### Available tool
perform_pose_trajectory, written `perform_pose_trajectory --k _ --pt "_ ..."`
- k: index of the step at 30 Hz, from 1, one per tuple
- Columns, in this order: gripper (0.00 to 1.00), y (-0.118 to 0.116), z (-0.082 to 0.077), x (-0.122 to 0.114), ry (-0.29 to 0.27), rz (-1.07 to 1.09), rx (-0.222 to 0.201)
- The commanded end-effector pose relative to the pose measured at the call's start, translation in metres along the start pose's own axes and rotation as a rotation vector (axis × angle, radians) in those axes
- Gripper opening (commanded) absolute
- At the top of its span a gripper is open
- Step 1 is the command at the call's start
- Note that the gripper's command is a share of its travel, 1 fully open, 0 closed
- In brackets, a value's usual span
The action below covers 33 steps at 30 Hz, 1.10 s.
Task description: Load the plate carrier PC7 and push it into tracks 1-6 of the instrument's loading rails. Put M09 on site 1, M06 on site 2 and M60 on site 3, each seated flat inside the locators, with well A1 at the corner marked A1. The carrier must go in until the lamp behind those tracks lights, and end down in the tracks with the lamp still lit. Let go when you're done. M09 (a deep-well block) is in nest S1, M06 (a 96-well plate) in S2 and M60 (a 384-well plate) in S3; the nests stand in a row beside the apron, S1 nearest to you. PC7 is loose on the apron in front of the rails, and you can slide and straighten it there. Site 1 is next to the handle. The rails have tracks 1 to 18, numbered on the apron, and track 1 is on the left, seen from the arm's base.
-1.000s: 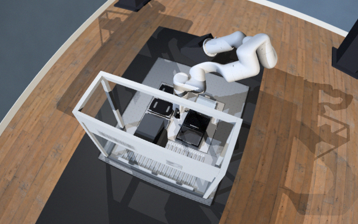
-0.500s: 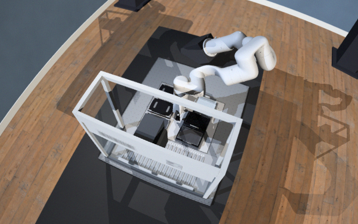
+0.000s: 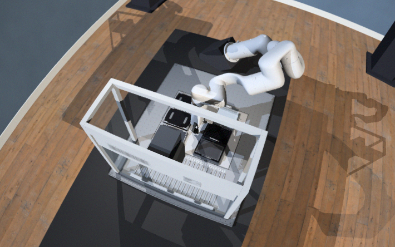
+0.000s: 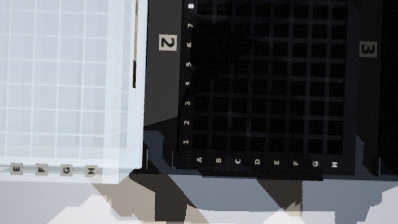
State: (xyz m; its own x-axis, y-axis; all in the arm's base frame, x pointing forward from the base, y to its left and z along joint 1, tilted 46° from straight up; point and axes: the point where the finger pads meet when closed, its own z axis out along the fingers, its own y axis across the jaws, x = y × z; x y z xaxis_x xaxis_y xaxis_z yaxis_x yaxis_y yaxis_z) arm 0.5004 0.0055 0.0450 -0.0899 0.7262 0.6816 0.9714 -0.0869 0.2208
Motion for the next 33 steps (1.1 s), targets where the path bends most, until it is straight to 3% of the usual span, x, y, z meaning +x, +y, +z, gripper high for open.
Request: perform_pose_trajectory --k 1,33 --pt "1.0 0.001 -0.001 -0.001 -0.003 0.0 -0.005" --pt "1.0 0.001 0.014 -0.001 -0.003 0.0 -0.005"
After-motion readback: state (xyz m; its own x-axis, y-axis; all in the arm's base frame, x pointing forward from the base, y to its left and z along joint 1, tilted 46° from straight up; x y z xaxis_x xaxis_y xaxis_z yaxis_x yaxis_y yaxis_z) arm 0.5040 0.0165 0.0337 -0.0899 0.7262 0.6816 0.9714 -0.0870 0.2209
